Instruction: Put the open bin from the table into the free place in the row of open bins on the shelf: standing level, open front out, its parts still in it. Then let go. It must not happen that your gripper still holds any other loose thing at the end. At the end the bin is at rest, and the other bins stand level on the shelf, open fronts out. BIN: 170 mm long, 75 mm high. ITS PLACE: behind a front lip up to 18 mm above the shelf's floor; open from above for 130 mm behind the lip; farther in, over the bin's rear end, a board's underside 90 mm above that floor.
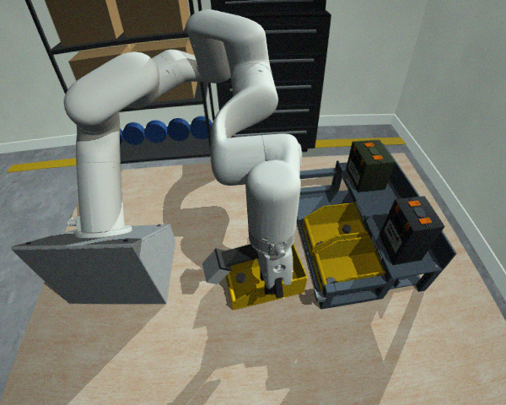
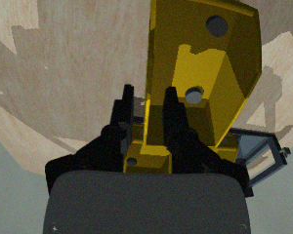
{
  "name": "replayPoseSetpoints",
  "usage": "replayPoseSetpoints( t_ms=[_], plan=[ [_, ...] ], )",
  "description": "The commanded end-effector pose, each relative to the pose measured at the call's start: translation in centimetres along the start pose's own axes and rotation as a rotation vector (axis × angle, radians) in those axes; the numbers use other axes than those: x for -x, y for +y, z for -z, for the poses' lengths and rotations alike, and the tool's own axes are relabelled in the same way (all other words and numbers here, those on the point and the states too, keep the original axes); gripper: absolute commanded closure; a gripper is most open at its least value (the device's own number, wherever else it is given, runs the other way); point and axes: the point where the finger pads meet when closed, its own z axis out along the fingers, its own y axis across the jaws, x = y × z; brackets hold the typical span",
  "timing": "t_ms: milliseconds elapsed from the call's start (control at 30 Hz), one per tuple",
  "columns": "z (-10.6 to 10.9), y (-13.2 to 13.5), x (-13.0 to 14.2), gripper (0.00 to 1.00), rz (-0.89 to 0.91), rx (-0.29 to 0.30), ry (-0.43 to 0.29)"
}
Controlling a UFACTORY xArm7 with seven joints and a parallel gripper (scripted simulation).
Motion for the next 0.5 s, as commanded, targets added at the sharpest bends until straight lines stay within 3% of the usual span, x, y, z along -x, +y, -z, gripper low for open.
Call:
replayPoseSetpoints(
  t_ms=[0, 467],
  plan=[
    [0.2, -0.11, 0.06, 0.72, 0.0, -0.003, -0.003],
    [0.7, -0.12, 0.06, 0.72, 0.0, -0.003, -0.003]
  ],
)
